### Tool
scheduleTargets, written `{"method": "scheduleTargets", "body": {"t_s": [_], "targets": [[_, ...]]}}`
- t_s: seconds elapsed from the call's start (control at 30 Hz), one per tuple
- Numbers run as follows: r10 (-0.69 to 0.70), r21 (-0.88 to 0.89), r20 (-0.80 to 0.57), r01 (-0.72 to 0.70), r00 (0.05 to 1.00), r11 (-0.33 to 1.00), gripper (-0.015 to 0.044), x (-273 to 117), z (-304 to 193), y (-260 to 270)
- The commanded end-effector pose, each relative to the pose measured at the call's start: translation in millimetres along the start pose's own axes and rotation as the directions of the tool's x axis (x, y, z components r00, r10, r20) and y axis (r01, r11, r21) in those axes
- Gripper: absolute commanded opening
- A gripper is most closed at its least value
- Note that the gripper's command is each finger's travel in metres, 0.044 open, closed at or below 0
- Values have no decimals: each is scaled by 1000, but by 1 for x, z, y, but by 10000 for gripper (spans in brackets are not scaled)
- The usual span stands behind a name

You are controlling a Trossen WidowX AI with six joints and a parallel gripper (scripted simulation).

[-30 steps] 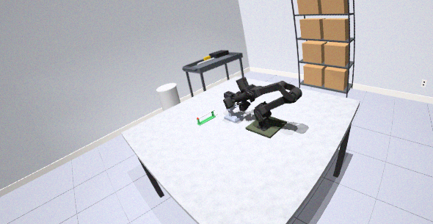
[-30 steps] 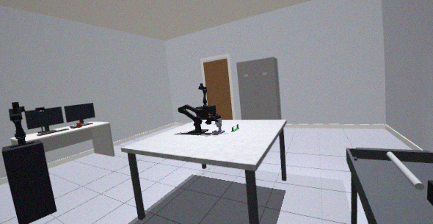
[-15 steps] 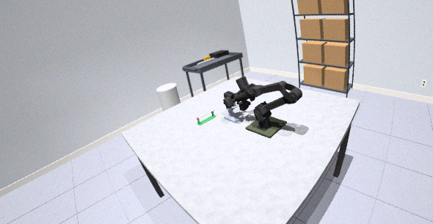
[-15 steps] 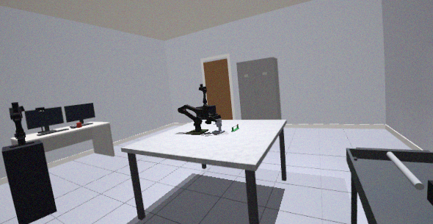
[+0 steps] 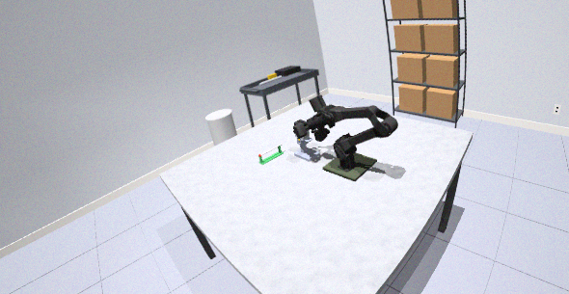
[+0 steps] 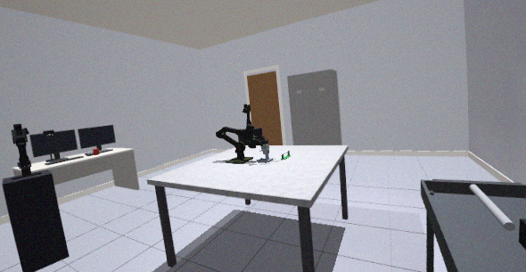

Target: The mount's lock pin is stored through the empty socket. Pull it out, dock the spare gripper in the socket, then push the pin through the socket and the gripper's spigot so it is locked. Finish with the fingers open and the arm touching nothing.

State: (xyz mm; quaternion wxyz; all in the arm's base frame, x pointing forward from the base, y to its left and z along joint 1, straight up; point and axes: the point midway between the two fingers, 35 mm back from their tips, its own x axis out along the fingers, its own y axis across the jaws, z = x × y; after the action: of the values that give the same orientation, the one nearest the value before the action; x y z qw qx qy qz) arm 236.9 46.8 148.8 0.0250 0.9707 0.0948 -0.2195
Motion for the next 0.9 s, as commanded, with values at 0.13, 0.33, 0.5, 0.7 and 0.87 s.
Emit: {"method": "scheduleTargets", "body": {"t_s": [0.13,0.33,0.5,0.7,0.87], "targets": [[0,0,4,0,1000,1000,440,-8,-12,0],[-1,0,15,1,1000,1000,440,-14,-19,0],[-2,-1,23,2,1000,1000,440,-19,-25,0],[-2,-1,29,2,1000,1000,440,-25,-33,0],[-3,-2,32,3,999,1000,440,-31,-40,-1]]}}
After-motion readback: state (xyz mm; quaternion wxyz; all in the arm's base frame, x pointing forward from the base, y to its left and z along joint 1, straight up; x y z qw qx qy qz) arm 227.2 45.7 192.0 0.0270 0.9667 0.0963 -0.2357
